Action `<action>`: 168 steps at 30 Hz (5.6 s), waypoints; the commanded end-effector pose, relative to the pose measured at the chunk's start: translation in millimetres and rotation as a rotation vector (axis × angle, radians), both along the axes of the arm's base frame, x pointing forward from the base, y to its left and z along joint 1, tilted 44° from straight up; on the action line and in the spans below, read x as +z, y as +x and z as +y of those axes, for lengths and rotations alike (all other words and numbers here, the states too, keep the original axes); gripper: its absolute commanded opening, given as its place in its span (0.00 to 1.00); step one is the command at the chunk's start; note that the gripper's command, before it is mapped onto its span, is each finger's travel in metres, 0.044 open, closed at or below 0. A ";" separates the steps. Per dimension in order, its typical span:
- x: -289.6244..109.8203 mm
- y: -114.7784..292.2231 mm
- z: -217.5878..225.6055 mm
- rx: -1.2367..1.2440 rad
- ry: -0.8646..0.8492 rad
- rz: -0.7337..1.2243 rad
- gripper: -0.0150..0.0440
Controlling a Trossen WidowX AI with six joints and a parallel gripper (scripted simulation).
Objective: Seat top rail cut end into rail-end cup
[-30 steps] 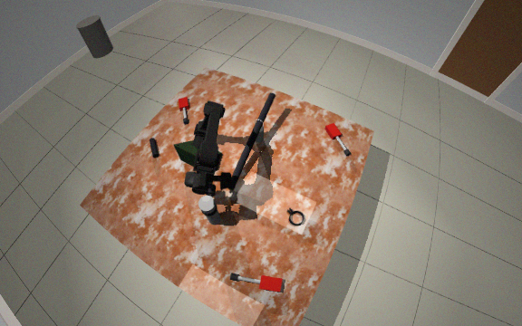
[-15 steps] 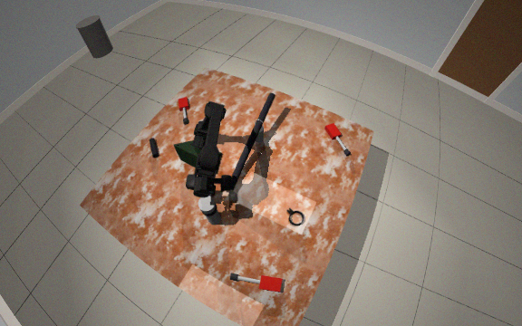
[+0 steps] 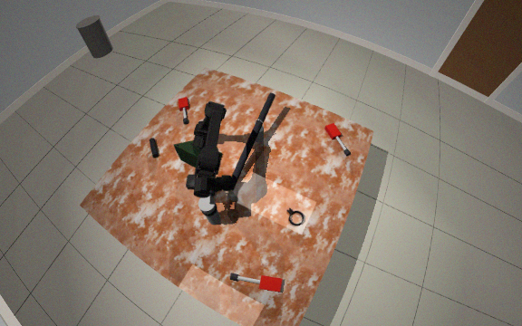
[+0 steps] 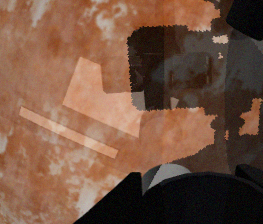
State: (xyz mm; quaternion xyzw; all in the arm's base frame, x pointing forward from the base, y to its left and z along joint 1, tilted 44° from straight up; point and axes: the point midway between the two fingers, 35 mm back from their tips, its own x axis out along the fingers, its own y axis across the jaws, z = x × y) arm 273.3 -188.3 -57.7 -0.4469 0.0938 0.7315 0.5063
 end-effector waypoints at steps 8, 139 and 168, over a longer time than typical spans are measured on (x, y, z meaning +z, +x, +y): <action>0.0 2.4 4.2 -0.036 0.003 0.035 0.25; 135.7 20.0 20.8 -1.137 0.048 0.711 1.00; 206.2 0.4 40.6 -1.822 0.374 1.225 1.00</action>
